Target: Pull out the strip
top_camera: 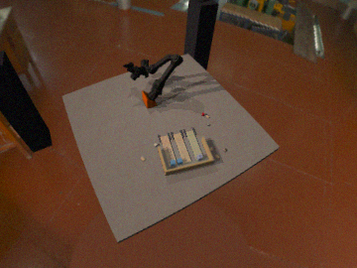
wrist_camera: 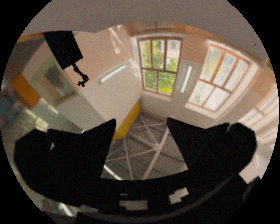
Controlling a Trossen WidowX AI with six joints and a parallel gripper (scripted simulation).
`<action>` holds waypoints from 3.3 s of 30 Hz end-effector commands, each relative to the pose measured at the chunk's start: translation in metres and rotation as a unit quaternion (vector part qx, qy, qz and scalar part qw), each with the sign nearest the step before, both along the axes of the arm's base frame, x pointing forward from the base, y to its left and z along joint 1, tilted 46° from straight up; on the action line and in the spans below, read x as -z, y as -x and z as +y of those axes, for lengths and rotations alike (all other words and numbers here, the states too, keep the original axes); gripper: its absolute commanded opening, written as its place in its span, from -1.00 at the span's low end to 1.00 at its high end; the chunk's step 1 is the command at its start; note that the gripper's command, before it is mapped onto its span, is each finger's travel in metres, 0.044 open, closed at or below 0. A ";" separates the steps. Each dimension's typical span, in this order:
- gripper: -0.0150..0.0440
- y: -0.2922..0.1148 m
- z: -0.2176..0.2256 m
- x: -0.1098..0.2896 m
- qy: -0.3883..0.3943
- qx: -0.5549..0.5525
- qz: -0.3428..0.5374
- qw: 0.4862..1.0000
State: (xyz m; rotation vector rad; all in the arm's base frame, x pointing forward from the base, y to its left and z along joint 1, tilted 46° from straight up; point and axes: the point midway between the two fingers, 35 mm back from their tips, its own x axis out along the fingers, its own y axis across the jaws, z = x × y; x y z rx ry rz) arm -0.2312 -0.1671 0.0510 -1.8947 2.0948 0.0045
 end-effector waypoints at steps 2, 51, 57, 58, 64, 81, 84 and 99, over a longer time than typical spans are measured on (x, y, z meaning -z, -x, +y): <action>0.86 -0.002 -0.003 0.000 -0.002 -0.009 0.008 1.000; 0.86 -0.538 0.037 -0.094 0.733 -0.405 0.541 -0.073; 0.86 -0.538 0.037 -0.094 0.733 -0.405 0.541 -0.073; 0.86 -0.538 0.037 -0.094 0.733 -0.405 0.541 -0.073; 0.60 -0.549 0.040 -0.095 0.732 -0.426 0.525 -0.082; -0.49 -0.637 0.142 -0.104 0.665 -0.625 0.317 -0.260; -0.49 -0.641 0.169 -0.105 0.643 -0.646 0.278 -0.303; -0.49 -0.641 0.196 -0.102 0.621 -0.662 0.246 -0.340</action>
